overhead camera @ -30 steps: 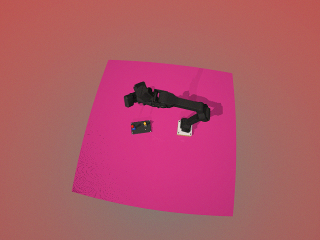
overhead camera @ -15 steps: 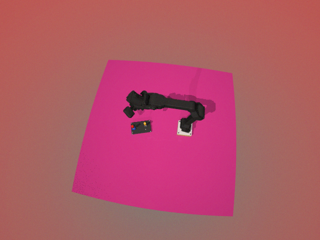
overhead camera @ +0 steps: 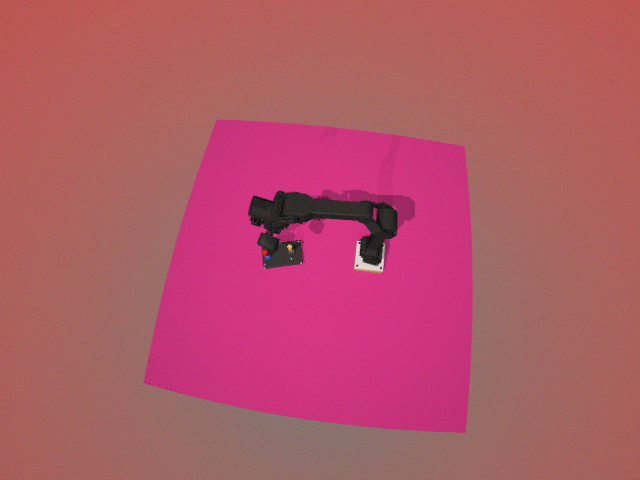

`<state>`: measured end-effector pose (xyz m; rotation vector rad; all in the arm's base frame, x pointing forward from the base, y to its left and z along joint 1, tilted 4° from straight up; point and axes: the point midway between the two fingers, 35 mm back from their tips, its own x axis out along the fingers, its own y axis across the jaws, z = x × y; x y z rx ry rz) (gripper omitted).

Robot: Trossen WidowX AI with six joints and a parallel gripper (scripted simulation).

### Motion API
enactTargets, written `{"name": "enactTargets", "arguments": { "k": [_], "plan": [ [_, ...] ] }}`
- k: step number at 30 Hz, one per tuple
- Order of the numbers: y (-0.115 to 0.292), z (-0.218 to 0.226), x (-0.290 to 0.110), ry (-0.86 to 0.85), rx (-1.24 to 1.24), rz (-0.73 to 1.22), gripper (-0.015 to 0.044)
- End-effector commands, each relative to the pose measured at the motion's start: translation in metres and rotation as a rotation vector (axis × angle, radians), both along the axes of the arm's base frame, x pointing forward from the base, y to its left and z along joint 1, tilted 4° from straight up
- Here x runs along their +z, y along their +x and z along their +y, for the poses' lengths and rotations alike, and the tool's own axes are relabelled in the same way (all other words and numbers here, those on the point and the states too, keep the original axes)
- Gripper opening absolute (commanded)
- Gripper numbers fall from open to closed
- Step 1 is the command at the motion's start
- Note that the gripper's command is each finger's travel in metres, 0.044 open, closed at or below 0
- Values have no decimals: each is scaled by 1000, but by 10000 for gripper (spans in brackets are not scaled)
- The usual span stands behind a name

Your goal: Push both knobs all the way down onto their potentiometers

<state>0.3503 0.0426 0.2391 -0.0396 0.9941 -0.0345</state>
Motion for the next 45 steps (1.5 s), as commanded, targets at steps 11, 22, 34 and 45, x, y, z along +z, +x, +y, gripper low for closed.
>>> {"name": "enactTargets", "arguments": {
  "k": [11, 22, 34, 45],
  "plan": [
    [-22, 15, -61, -98, 332, 301, 0],
    [-41, 23, -91, -115, 544, 473, 0],
    [-39, 23, -112, -115, 544, 473, 0],
    [-37, 24, -128, -115, 544, 473, 0]
  ]
}}
